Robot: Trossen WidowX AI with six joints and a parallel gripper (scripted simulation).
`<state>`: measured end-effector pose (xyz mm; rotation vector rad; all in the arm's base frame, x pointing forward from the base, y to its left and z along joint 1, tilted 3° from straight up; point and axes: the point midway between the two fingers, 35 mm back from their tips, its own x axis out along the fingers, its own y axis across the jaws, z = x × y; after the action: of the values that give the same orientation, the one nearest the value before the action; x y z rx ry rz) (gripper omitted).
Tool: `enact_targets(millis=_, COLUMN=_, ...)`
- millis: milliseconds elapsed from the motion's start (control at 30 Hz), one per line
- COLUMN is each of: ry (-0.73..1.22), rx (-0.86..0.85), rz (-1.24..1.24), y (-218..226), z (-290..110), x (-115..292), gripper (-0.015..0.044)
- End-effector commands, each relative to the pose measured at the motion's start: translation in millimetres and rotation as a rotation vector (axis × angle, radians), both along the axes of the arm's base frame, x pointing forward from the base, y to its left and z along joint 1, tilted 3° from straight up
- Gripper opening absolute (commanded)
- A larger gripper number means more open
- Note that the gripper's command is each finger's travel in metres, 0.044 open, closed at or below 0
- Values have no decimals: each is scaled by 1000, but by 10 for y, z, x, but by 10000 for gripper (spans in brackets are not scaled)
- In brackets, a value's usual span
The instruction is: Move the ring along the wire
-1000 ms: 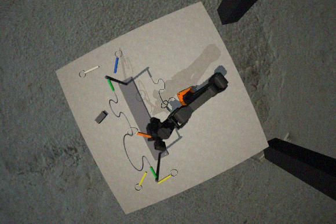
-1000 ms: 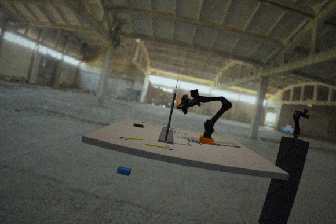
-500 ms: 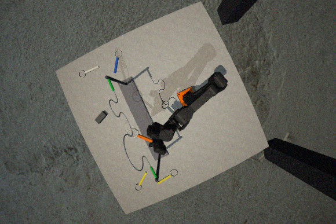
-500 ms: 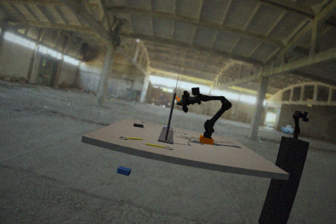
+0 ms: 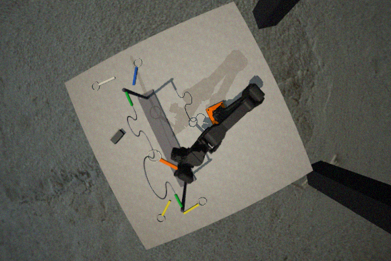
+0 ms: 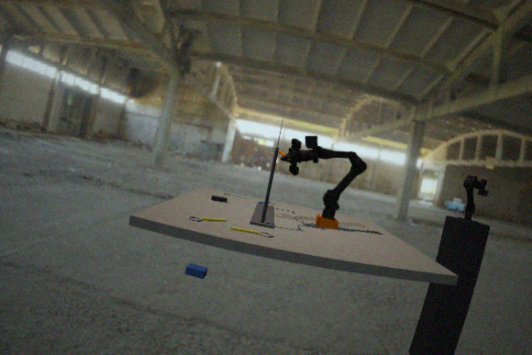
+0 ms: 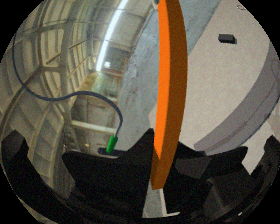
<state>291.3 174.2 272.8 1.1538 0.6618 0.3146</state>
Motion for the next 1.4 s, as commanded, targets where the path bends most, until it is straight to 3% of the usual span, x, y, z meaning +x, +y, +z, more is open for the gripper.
enact_targets(millis=0, ry=-5, rx=51, rz=1, y=30, z=124, x=3, gripper=-150)
enact_targets(millis=1367, ry=54, rx=431, rz=-20, y=78, z=715, x=21, gripper=-150)
